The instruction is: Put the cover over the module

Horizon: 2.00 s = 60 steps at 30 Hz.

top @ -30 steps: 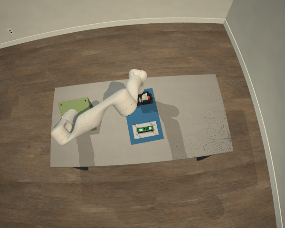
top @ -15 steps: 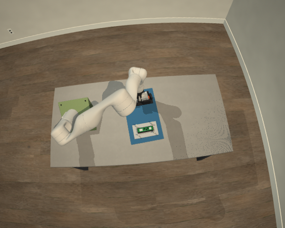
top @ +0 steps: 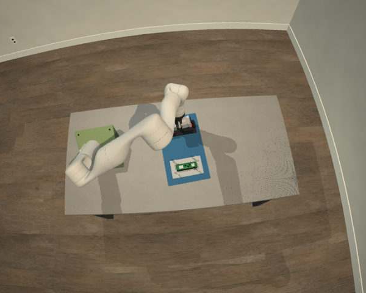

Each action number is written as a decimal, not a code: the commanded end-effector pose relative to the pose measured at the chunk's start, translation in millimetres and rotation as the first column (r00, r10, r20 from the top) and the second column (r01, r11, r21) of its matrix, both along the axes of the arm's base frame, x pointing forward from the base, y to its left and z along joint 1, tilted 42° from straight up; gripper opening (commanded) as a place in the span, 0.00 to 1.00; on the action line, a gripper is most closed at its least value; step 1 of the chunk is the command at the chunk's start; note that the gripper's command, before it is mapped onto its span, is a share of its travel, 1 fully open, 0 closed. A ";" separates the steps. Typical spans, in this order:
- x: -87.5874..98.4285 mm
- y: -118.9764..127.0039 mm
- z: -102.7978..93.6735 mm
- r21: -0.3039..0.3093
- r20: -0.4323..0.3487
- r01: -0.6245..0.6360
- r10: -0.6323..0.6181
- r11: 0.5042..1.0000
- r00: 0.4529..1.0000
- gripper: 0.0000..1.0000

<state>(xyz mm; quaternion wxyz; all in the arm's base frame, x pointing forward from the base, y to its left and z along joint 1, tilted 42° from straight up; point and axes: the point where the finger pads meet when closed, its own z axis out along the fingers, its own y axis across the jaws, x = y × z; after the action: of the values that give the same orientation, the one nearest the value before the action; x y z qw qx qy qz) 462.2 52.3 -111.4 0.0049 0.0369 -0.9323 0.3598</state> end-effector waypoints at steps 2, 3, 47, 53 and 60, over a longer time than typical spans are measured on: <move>0.4 1.0 0.5 0.001 0.001 -0.001 0.001 1.000 1.000 0.01; 0.4 1.0 0.5 0.001 0.001 -0.001 0.001 1.000 1.000 0.01; 0.4 1.0 0.5 0.001 0.001 -0.001 0.001 1.000 1.000 0.00; 0.0 11.0 11.7 0.001 0.001 -0.001 0.001 1.000 1.000 0.00; -0.4 20.9 22.9 0.001 0.001 -0.001 0.001 1.000 1.000 0.00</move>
<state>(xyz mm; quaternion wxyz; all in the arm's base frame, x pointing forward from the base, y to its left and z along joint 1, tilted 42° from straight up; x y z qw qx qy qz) 459.1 69.1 -92.1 0.0084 0.0365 -0.9317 0.3613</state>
